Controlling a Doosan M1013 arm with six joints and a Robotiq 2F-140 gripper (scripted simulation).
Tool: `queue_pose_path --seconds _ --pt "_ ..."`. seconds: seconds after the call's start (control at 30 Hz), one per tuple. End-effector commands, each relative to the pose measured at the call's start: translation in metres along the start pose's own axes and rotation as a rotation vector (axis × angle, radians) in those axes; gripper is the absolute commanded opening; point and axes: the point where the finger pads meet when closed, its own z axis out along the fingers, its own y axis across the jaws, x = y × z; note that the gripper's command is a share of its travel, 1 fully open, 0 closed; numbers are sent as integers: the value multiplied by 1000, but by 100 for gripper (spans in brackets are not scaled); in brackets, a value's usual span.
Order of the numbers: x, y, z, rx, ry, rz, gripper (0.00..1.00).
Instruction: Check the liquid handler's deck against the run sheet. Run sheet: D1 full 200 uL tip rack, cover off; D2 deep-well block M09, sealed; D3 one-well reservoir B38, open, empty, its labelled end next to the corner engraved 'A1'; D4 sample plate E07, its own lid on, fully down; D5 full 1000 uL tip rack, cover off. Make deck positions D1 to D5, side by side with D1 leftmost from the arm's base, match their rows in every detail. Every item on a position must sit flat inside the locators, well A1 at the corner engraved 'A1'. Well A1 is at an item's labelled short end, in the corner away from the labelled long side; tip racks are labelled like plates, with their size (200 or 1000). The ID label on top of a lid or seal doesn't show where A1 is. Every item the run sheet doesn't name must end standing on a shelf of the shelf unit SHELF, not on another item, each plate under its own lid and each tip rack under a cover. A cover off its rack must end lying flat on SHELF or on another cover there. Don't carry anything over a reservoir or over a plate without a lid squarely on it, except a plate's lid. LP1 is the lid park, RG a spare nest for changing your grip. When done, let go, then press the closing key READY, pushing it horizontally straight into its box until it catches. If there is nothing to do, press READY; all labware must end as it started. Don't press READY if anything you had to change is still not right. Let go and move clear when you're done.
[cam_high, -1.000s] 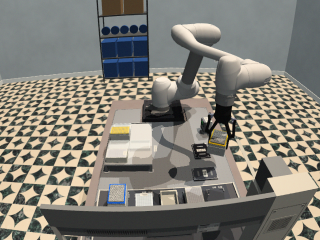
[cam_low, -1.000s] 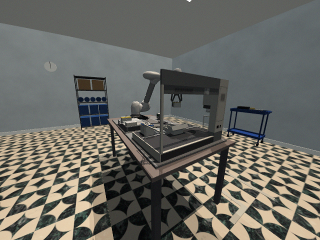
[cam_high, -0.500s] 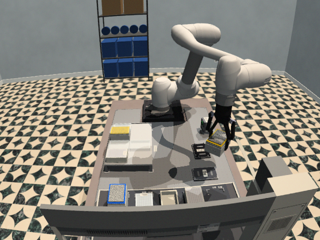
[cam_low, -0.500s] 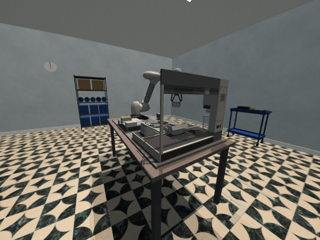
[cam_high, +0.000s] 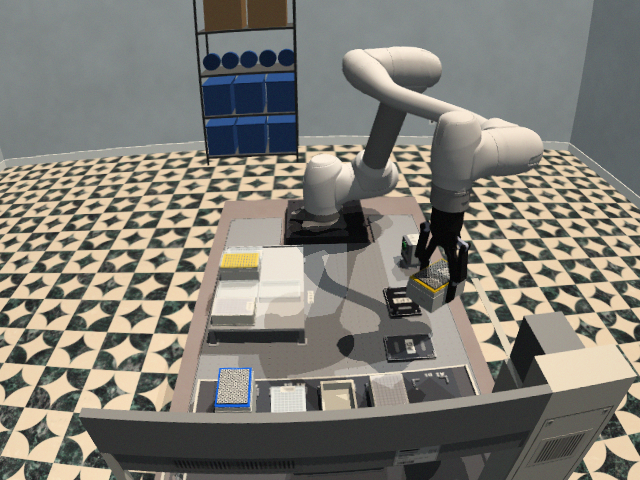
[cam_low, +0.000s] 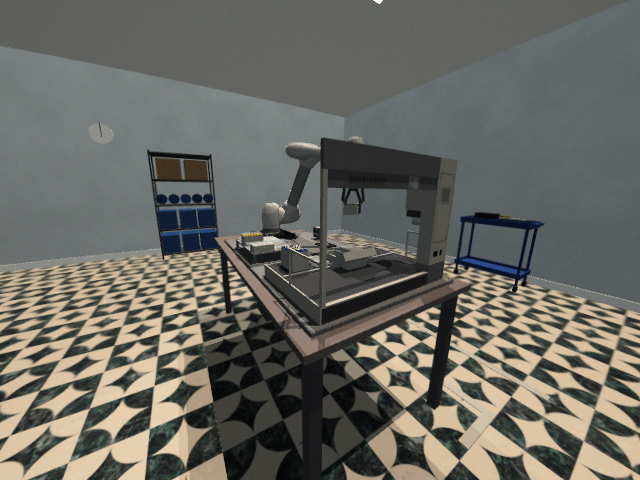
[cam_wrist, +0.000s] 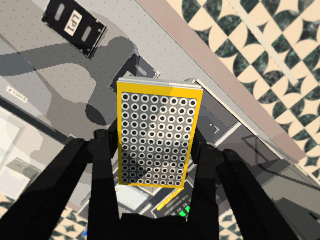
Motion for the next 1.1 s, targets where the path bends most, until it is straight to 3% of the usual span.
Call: queue_pose_path --seconds 0.0,1.07 --pt "0 0 -1 -2 -1 48 10" --pt "0 0 -1 -2 0 594 10"
